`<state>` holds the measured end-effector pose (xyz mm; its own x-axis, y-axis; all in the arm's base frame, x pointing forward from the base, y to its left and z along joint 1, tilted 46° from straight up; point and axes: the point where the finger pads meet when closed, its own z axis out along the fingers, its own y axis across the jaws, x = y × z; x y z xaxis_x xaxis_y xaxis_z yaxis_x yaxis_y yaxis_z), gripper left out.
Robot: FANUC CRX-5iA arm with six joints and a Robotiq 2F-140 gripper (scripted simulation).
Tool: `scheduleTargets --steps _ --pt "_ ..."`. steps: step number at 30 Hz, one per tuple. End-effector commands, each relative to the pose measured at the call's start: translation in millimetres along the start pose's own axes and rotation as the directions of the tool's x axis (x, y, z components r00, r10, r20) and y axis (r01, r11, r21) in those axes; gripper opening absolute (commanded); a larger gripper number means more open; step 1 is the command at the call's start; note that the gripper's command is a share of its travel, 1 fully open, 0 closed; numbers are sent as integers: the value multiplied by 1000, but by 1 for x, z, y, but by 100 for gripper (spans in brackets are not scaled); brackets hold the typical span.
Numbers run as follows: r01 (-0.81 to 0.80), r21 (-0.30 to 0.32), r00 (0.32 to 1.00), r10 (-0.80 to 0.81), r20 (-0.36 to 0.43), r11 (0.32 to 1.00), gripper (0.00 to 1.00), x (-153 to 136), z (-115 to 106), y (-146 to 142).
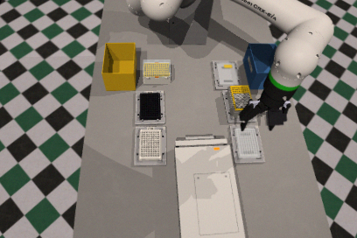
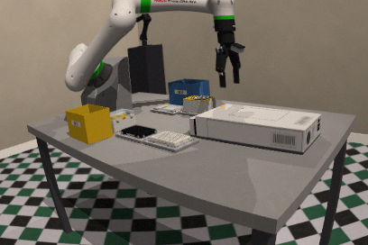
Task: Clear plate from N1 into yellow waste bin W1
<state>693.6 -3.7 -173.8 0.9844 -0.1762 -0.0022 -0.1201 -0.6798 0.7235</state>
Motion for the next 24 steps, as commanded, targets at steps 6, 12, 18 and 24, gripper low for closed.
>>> scheduleTargets --steps 6,12,18,24 --pt "0 1 1000 0 -2 1000 70 1 -2 0" --pt "0 1 1000 0 -2 1000 70 1 6 0" --pt "0 1 1000 0 -2 1000 70 1 13 0" --pt "0 1 1000 0 -2 1000 70 1 20 0"
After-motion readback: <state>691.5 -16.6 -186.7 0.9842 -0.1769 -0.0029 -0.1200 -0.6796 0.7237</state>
